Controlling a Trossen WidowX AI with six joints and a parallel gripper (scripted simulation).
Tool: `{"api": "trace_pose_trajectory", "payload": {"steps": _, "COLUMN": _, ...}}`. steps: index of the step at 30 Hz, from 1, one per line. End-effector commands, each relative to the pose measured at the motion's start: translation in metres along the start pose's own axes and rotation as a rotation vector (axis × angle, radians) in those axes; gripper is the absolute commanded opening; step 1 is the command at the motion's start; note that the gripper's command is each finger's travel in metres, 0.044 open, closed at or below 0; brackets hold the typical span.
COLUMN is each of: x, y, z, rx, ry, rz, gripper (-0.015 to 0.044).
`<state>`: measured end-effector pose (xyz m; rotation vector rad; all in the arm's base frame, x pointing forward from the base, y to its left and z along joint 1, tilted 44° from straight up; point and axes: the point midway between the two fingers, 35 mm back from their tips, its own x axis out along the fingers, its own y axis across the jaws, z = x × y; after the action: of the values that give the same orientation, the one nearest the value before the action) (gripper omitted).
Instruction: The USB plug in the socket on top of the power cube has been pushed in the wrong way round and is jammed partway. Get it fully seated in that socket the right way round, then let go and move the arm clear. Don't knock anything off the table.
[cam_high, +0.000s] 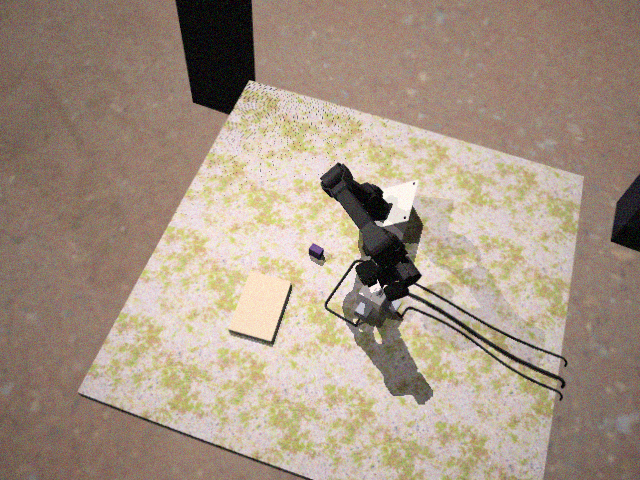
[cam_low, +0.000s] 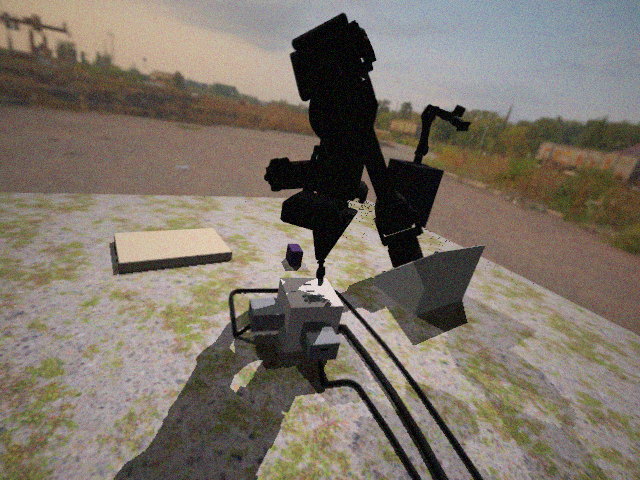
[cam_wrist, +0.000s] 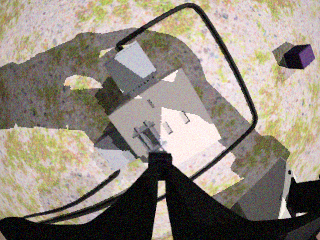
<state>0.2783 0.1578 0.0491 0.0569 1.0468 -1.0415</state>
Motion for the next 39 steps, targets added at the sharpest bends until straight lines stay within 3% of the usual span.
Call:
{"api": "trace_pose_trajectory", "payload": {"steps": 1, "x": 0.0, "y": 0.0002, "z": -0.0001, "rx": -0.112, "ry": 0.001, "rz": 0.001, "gripper": 0.0}}
{"api": "trace_pose_trajectory", "payload": {"steps": 39, "x": 0.0, "y": 0.0002, "z": -0.0001, "rx": -1.107, "ry": 0.0, "rz": 0.002, "gripper": 0.0}}
